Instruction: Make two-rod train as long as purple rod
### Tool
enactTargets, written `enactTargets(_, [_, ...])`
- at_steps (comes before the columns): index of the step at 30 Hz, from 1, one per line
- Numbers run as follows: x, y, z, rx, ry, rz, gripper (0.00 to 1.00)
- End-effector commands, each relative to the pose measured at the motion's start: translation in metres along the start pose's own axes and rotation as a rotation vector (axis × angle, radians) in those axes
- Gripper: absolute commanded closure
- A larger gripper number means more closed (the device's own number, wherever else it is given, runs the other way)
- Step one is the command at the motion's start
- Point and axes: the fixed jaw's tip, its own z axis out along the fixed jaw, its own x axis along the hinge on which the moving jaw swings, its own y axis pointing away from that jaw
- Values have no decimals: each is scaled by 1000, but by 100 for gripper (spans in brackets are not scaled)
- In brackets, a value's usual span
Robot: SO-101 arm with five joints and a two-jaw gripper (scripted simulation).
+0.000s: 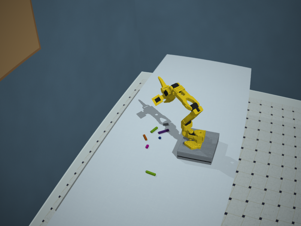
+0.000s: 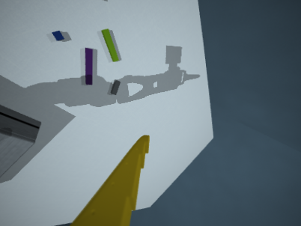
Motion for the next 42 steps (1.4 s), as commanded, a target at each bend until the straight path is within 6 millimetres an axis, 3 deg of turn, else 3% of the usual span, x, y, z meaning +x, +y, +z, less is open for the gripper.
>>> enactTargets(1, [0, 5, 6, -28, 0, -10, 0])
enactTargets(20, [1, 20, 11, -112, 5, 16, 0])
enactTargets(23, [0, 13, 7, -68, 2, 7, 0])
enactTargets(42, [1, 20, 11, -102, 3, 0, 0])
